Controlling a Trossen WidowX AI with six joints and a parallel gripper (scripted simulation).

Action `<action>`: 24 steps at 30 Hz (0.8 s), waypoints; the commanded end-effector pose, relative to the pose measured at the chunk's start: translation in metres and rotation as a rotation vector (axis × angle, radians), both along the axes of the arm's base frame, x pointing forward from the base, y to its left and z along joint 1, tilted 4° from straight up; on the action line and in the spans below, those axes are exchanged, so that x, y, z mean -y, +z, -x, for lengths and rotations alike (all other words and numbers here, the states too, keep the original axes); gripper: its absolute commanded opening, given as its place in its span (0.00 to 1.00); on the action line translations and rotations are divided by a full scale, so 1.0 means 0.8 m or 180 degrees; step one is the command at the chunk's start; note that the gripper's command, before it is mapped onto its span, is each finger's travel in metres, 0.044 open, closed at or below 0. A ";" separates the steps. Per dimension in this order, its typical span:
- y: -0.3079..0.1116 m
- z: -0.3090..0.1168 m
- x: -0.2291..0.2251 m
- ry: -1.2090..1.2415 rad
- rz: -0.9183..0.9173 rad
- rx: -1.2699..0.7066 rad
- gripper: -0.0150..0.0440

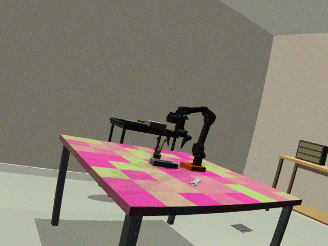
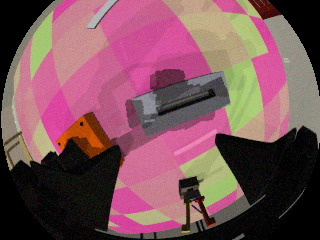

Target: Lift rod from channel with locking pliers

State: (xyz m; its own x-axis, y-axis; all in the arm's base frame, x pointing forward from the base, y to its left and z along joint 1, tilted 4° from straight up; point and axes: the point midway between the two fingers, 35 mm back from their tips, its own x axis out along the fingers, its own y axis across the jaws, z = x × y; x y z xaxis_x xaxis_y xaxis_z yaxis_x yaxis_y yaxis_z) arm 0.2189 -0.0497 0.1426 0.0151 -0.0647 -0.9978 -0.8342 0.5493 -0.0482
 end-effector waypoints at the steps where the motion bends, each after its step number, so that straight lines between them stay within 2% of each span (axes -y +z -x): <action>1: 0.002 0.001 0.005 0.0033 0.0010 -0.0037 1.00; 18: 0.011 -0.001 0.118 0.0032 0.0041 -0.0037 1.00; 24: 0.013 0.019 0.149 0.0032 0.0050 -0.0042 1.00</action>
